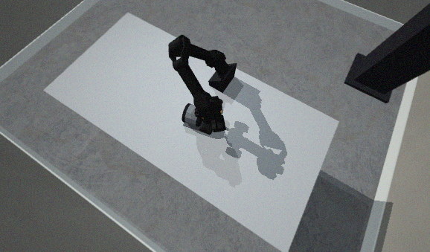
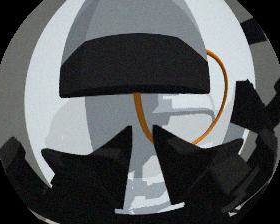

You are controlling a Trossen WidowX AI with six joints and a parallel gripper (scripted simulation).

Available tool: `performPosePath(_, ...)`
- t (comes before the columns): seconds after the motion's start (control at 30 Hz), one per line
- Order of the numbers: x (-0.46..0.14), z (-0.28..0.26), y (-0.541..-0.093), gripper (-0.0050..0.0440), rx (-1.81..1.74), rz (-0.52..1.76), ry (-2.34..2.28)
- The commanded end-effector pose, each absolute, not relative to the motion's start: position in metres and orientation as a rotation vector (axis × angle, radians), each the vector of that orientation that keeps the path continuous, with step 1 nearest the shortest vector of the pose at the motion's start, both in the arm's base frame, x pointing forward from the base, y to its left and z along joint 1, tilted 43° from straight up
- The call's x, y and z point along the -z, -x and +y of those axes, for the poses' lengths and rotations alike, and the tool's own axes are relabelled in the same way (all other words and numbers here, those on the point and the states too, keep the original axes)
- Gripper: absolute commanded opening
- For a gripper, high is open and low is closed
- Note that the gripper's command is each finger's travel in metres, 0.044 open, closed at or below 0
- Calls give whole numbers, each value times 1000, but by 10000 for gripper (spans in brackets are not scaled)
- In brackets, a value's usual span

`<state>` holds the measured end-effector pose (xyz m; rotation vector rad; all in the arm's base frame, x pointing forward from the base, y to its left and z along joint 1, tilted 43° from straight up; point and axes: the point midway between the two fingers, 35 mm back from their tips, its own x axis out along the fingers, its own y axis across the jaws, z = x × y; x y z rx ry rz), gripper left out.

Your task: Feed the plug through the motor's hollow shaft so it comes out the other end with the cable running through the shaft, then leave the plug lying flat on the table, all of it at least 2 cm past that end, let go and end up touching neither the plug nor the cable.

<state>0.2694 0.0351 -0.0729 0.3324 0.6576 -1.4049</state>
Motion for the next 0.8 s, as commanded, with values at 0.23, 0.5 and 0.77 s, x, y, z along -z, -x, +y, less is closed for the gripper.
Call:
performPosePath(0.23,74,31,-270,80,1406,657,-332)
performPosePath(0.5,74,31,-270,27,1406,657,-332)
performPosePath(0.77,74,31,-270,0,1406,657,-332)
